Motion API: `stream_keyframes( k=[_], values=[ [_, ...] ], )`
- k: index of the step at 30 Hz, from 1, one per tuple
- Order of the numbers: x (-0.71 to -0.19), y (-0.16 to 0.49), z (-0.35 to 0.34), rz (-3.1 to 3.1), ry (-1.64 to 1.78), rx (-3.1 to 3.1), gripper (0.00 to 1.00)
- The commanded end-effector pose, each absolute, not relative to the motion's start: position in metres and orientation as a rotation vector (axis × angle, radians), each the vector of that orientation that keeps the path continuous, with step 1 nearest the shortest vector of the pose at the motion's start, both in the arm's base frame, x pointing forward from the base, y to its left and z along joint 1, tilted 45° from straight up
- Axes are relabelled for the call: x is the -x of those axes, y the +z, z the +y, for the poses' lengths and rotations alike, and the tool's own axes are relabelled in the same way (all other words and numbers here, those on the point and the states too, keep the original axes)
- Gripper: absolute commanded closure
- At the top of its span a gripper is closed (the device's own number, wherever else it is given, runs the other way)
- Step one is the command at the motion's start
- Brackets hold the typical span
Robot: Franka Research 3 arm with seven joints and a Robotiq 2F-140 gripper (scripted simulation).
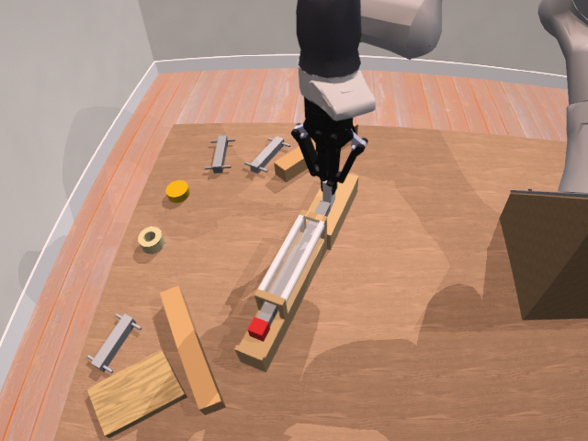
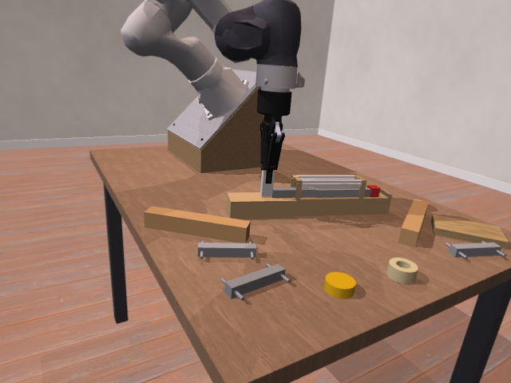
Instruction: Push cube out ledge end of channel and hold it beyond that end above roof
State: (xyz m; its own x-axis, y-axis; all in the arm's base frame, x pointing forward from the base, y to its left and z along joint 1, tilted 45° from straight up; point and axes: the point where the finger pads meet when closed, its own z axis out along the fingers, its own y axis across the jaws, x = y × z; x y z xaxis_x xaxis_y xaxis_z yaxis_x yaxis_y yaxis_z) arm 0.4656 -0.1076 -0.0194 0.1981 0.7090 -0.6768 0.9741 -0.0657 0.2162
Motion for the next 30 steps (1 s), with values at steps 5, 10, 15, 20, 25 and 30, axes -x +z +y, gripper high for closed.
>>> stream_keyframes(
  k=[5,10,15,20,25,30],
  values=[
    [-0.466,-0.020,-0.101,1.563,-0.525,-1.845,1.00],
    [-0.461,0.013,-0.067,1.563,-0.525,-1.845,1.00],
    [-0.459,0.027,-0.054,1.563,-0.525,-1.845,1.00],
    [-0.459,0.027,-0.054,1.563,-0.525,-1.845,1.00],
    [-0.459,0.027,-0.054,1.563,-0.525,-1.845,1.00],
    [-0.459,0.027,-0.054,1.563,-0.525,-1.845,1.00]
  ],
)
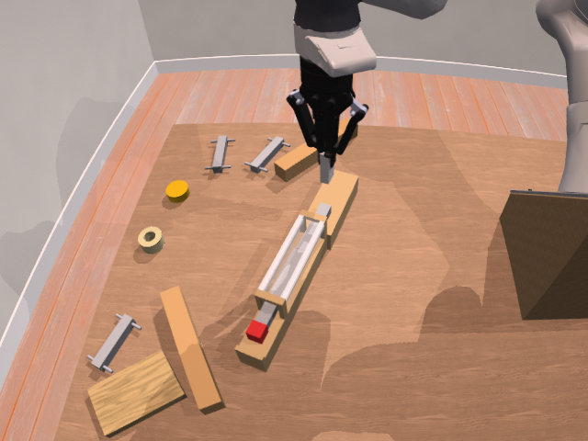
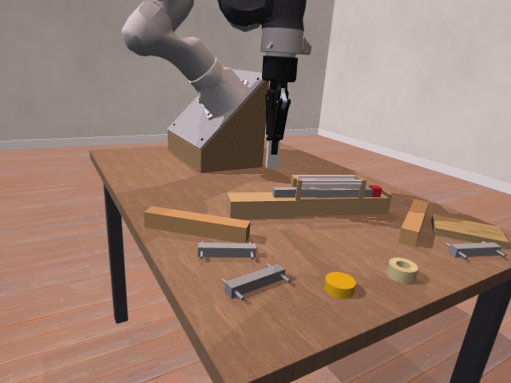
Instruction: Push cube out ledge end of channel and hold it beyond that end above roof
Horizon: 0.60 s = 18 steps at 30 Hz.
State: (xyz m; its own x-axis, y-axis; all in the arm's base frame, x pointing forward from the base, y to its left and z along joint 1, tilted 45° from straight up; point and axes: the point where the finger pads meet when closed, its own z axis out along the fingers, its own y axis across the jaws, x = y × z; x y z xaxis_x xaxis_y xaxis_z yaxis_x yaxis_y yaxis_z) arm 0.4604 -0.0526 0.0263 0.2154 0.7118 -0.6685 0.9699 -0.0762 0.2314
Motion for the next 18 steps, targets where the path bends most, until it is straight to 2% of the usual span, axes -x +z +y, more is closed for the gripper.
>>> stream_keyframes(
  k=[1,18],
  values=[
    [-0.4586,0.0268,-0.0536,1.563,-0.525,-1.845,1.00],
    [-0.4586,0.0268,-0.0536,1.563,-0.525,-1.845,1.00]
  ],
)
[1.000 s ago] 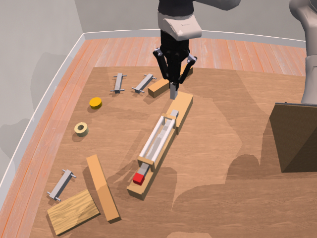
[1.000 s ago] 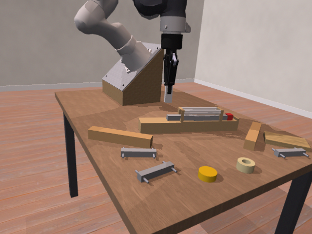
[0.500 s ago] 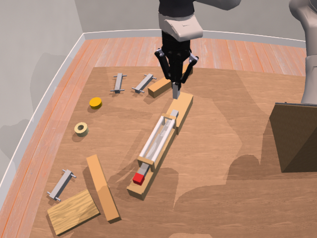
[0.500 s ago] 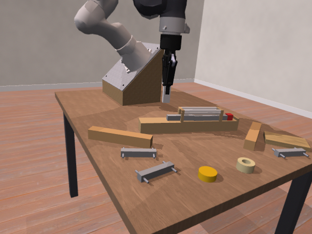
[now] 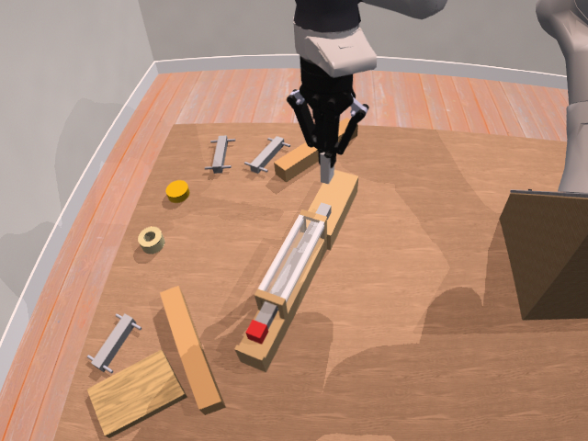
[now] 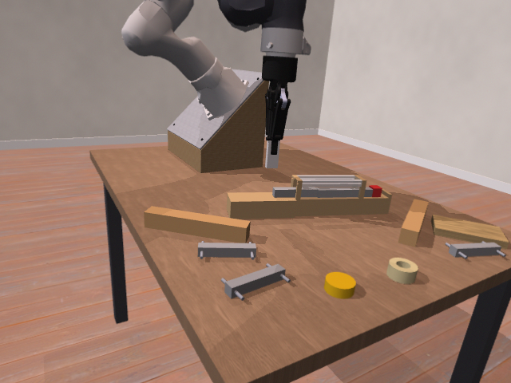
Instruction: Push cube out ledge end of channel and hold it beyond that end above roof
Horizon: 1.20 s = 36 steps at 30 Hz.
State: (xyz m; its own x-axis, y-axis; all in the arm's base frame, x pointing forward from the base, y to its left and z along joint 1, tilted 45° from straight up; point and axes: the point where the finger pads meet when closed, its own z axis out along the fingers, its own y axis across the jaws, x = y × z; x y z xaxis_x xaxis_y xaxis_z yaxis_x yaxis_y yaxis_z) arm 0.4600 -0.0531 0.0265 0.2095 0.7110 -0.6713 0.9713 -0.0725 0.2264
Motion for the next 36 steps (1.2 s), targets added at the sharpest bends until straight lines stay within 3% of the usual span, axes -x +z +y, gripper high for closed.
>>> stream_keyframes(
  k=[1,8,14,20,25,26,36],
  values=[
    [-0.459,0.027,-0.053,1.563,-0.525,-1.845,1.00],
    [-0.482,0.007,-0.025,1.566,-0.519,-1.837,1.00],
    [-0.522,-0.071,0.066,1.572,-0.512,-1.832,1.00],
    [-0.521,-0.158,0.143,1.564,-0.524,-1.843,1.00],
    [-0.520,-0.163,0.147,1.563,-0.525,-1.844,1.00],
    [-0.520,-0.163,0.147,1.563,-0.525,-1.844,0.75],
    [-0.520,-0.163,0.147,1.563,-0.525,-1.844,0.75]
  ],
)
